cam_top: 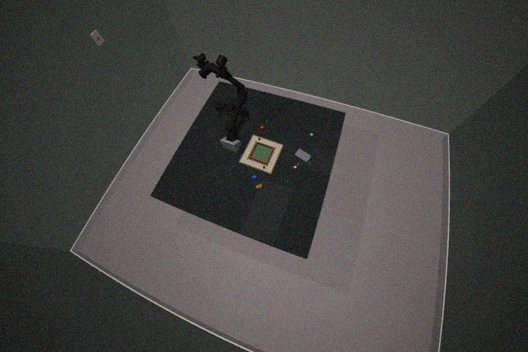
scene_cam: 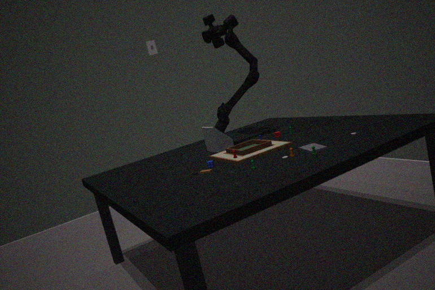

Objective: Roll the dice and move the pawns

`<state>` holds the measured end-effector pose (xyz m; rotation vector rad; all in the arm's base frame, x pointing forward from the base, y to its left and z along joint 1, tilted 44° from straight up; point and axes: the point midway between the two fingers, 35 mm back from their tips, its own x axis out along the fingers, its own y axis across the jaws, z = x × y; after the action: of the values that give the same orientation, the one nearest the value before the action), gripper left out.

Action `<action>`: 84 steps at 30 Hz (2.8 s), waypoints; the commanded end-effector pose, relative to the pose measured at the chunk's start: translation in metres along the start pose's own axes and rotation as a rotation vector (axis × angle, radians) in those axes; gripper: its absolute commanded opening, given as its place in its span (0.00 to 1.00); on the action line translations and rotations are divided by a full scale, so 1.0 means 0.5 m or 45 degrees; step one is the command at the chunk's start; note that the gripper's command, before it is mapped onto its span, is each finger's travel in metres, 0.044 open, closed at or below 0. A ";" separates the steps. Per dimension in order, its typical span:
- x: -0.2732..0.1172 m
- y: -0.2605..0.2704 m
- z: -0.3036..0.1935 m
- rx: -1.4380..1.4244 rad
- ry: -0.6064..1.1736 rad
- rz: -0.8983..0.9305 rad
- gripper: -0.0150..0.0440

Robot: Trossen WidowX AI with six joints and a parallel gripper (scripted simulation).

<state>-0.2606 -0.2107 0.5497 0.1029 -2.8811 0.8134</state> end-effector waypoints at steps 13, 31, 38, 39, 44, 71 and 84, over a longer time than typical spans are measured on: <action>-0.180 -0.143 0.130 0.452 -0.464 -0.445 0.72; -0.750 -0.182 0.310 0.895 -1.968 -0.721 0.72; -0.963 -0.070 0.310 0.786 -2.557 -0.513 0.72; -0.990 -0.048 0.308 0.755 -2.633 -0.469 0.72; -1.096 0.066 0.285 0.544 -2.959 -0.298 0.72; -1.084 0.850 0.129 -1.150 -2.206 1.430 0.72; -1.011 0.930 0.128 -1.200 -1.778 1.468 0.72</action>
<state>0.1806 0.1632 0.1806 -1.8520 -3.9339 -1.3265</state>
